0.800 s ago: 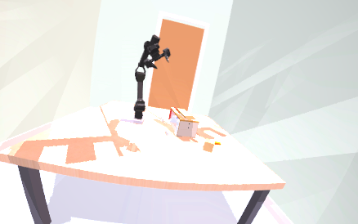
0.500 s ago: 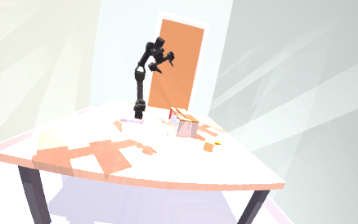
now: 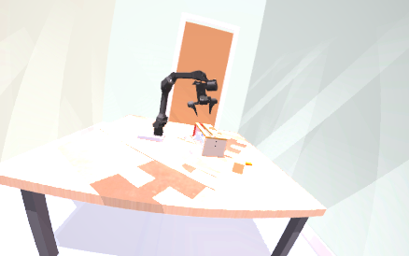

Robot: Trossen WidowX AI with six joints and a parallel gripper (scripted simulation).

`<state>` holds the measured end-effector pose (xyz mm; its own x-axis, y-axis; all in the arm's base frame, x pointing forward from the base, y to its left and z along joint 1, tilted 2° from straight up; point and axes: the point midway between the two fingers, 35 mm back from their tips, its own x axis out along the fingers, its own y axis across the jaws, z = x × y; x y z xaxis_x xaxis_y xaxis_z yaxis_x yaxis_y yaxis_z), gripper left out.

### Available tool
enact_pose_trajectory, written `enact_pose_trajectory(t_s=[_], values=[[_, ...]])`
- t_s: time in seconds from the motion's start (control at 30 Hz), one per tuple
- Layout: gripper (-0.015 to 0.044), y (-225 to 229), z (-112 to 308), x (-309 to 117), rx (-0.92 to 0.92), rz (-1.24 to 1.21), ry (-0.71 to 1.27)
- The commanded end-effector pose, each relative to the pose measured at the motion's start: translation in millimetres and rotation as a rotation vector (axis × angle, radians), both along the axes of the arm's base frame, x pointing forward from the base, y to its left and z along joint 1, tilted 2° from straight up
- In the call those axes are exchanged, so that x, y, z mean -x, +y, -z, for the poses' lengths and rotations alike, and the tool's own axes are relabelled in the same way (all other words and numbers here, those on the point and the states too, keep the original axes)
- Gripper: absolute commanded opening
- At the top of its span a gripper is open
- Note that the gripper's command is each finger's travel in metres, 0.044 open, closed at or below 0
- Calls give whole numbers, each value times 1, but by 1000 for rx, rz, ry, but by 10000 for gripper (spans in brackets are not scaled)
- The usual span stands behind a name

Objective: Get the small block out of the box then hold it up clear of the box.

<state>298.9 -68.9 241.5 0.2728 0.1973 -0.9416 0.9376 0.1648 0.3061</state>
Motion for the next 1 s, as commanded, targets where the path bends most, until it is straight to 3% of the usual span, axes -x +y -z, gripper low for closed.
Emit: enact_pose_trajectory(t_s=[0.0,0.13,0.97], values=[[400,51,52,1,-101,-77,217],[400,80,80,10,-135,-118,353],[400,78,111,3,-135,-118,353]])
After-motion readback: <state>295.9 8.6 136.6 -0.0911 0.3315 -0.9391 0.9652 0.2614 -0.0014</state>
